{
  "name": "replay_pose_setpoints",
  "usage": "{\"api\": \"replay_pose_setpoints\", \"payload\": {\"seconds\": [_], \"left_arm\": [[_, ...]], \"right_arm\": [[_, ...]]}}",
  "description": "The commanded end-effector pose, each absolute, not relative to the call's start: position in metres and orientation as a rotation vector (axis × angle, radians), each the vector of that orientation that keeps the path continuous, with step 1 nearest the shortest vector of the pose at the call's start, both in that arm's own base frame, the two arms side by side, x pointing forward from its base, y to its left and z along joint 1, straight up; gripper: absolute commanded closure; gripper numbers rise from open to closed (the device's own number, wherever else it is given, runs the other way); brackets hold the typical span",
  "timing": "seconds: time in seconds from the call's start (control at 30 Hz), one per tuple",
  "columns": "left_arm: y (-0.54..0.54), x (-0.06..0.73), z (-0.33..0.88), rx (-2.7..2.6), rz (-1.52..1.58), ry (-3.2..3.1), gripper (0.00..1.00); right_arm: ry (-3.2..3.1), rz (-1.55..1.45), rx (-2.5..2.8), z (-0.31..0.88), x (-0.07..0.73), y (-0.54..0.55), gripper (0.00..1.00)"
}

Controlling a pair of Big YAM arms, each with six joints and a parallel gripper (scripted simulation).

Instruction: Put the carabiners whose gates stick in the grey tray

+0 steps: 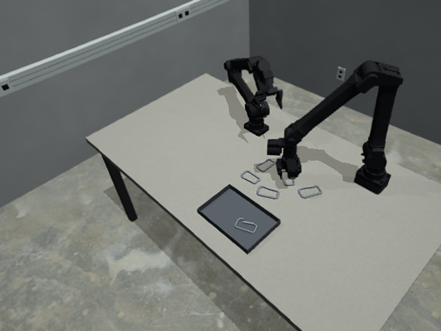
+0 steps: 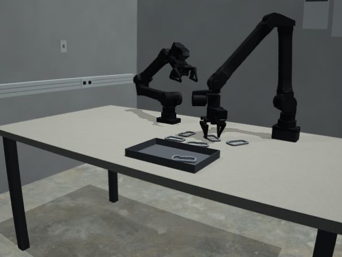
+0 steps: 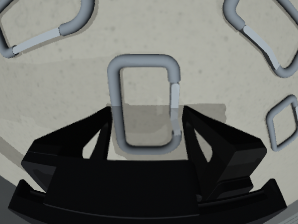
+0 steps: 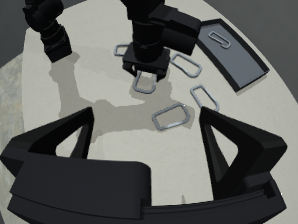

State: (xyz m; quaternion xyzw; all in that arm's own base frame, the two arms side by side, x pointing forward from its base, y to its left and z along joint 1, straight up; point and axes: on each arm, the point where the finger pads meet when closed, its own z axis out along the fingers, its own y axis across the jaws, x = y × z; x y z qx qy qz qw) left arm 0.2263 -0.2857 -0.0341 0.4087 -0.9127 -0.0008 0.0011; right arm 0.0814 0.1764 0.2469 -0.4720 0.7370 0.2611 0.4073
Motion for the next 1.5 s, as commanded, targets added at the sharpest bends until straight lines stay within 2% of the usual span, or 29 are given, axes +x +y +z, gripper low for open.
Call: {"api": "replay_pose_setpoints", "payload": {"seconds": [0.0,0.03,0.33,0.37,0.4,0.53,0.97,1.47], "left_arm": [[-0.288,0.227,-0.028,1.305,0.029,-2.863,0.18],[-0.288,0.228,-0.031,1.291,0.013,-2.866,0.12],[-0.288,0.228,-0.031,1.291,0.013,-2.866,0.12],[-0.298,0.230,-0.024,1.273,0.072,-2.884,0.01],[-0.309,0.237,-0.018,1.267,0.119,-2.898,0.00],[-0.338,0.286,0.021,1.299,0.378,-2.954,0.00],[-0.318,0.282,0.020,0.498,0.500,-3.292,0.00],[-0.323,0.280,0.022,0.547,0.529,-3.275,0.00]], "right_arm": [[1.838,0.670,-1.182,0.261,0.080,0.175,0.00],[1.838,0.670,-1.182,0.261,0.080,0.175,0.00],[1.838,0.670,-1.182,0.261,0.080,0.175,0.00],[1.838,0.670,-1.182,0.261,0.080,0.175,0.00],[1.838,0.670,-1.182,0.261,0.080,0.175,0.00],[1.838,0.670,-1.182,0.261,0.080,0.175,0.00],[1.838,0.670,-1.182,0.261,0.080,0.175,0.00],[1.838,0.670,-1.182,0.261,0.080,0.175,0.00]]}}
